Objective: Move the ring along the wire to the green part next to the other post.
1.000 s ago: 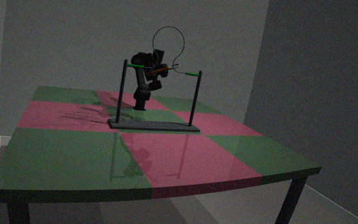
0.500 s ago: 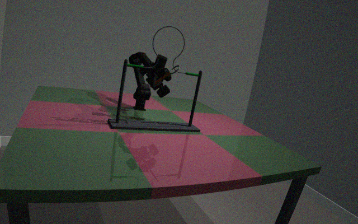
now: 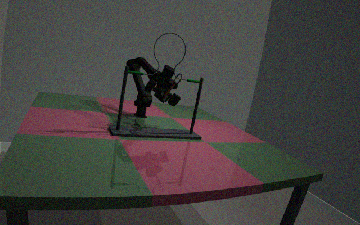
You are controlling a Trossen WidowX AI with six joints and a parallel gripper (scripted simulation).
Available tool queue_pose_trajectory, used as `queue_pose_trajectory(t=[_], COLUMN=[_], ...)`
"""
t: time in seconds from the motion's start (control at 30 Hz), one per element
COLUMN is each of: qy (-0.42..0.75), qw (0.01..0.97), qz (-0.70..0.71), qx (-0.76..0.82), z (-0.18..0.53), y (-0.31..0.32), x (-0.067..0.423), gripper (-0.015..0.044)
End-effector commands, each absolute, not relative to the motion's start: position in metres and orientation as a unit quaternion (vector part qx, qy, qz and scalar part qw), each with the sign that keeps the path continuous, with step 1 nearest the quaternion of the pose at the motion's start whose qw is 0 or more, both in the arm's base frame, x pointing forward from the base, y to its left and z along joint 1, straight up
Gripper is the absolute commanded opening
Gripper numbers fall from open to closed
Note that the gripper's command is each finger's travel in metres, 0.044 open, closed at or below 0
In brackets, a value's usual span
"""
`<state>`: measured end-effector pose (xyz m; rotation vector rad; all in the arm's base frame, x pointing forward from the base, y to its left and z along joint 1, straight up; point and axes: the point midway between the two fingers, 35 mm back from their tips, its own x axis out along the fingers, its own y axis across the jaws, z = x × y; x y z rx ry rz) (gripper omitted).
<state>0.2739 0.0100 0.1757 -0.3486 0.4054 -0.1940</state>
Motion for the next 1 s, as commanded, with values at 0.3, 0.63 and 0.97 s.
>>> queue_pose_trajectory(t=[0.3, 0.63, 0.97], qy=[0.208, 0.211, 0.212], qw=[0.973, 0.975, 0.975], qz=[-0.074, -0.065, -0.062], qx=[-0.065, -0.025, -0.011], z=[0.169, 0.169, 0.169], y=[0.047, 0.066, 0.081], x=[0.274, 0.274, 0.274], gripper=[-0.015, -0.015, -0.015])
